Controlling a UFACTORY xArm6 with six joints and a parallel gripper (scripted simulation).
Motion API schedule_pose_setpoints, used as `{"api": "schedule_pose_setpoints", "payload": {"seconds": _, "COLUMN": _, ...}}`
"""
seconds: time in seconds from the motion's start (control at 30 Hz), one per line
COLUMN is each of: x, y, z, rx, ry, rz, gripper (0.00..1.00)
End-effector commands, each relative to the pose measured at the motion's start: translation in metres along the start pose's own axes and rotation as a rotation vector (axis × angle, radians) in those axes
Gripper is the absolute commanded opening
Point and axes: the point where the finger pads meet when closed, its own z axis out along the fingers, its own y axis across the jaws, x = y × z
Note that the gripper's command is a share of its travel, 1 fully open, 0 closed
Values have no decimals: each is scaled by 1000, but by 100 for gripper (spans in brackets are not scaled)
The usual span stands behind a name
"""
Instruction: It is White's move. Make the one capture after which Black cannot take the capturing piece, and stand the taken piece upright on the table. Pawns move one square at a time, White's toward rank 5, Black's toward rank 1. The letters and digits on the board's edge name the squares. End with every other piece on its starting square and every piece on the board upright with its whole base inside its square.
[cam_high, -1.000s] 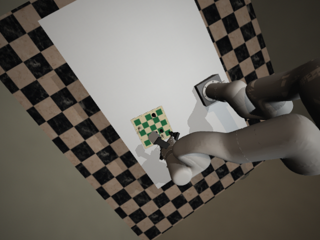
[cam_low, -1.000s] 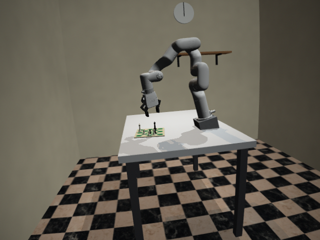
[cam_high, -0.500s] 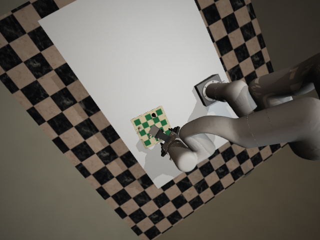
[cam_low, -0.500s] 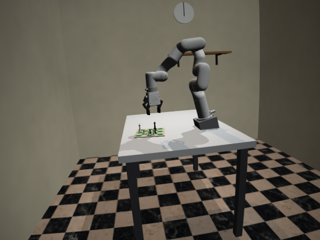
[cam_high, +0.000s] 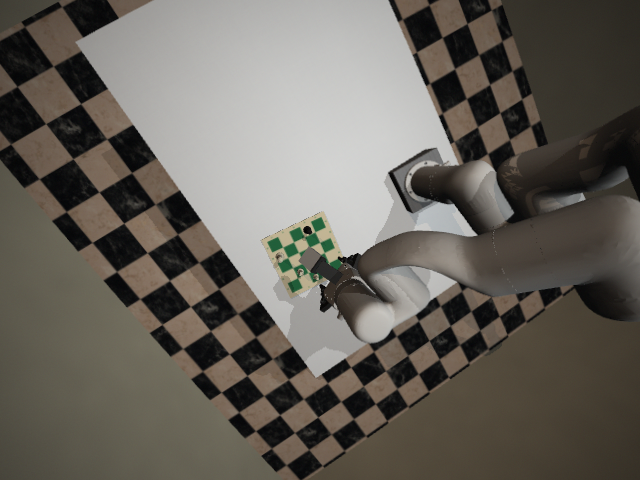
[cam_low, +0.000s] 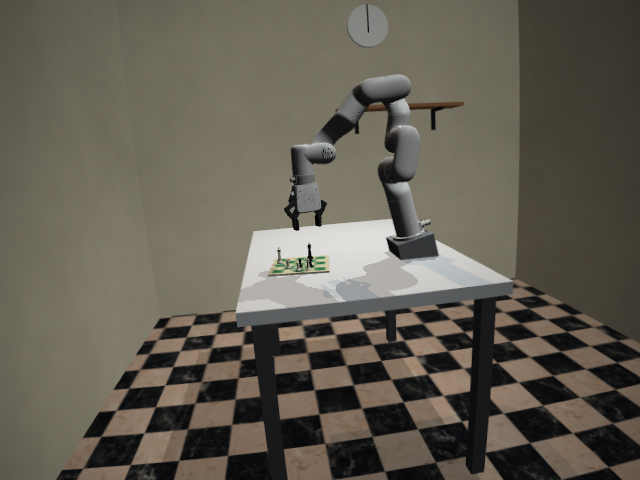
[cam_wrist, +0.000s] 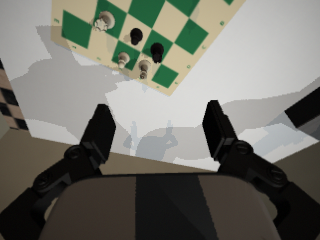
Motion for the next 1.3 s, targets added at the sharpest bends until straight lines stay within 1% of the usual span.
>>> {"api": "schedule_pose_setpoints", "payload": {"seconds": 0.0, "x": 1, "y": -1, "z": 3, "rx": 3, "ry": 2, "rz": 153, "gripper": 100}}
{"api": "schedule_pose_setpoints", "payload": {"seconds": 0.13, "x": 1, "y": -2, "z": 11, "rx": 3, "ry": 2, "rz": 421, "gripper": 100}}
{"api": "schedule_pose_setpoints", "payload": {"seconds": 0.33, "x": 2, "y": -2, "z": 26, "rx": 4, "ry": -12, "rz": 748, "gripper": 100}}
{"api": "schedule_pose_setpoints", "payload": {"seconds": 0.4, "x": 2, "y": -2, "z": 26, "rx": 4, "ry": -12, "rz": 748, "gripper": 100}}
{"api": "schedule_pose_setpoints", "payload": {"seconds": 0.43, "x": 2, "y": -1, "z": 28, "rx": 3, "ry": -10, "rz": 908, "gripper": 100}}
{"api": "schedule_pose_setpoints", "payload": {"seconds": 0.53, "x": 2, "y": -1, "z": 34, "rx": 1, "ry": -21, "rz": 1015, "gripper": 100}}
{"api": "schedule_pose_setpoints", "payload": {"seconds": 0.67, "x": 2, "y": -1, "z": 40, "rx": 0, "ry": -24, "rz": 1228, "gripper": 100}}
{"api": "schedule_pose_setpoints", "payload": {"seconds": 0.83, "x": 2, "y": -1, "z": 42, "rx": 4, "ry": -1, "rz": 1493, "gripper": 100}}
{"api": "schedule_pose_setpoints", "payload": {"seconds": 0.97, "x": 2, "y": -1, "z": 42, "rx": 4, "ry": -1, "rz": 1496, "gripper": 100}}
{"api": "schedule_pose_setpoints", "payload": {"seconds": 1.0, "x": 2, "y": -1, "z": 42, "rx": 4, "ry": -1, "rz": 1496, "gripper": 37}}
{"api": "schedule_pose_setpoints", "payload": {"seconds": 1.27, "x": 2, "y": -1, "z": 42, "rx": 4, "ry": -1, "rz": 1496, "gripper": 37}}
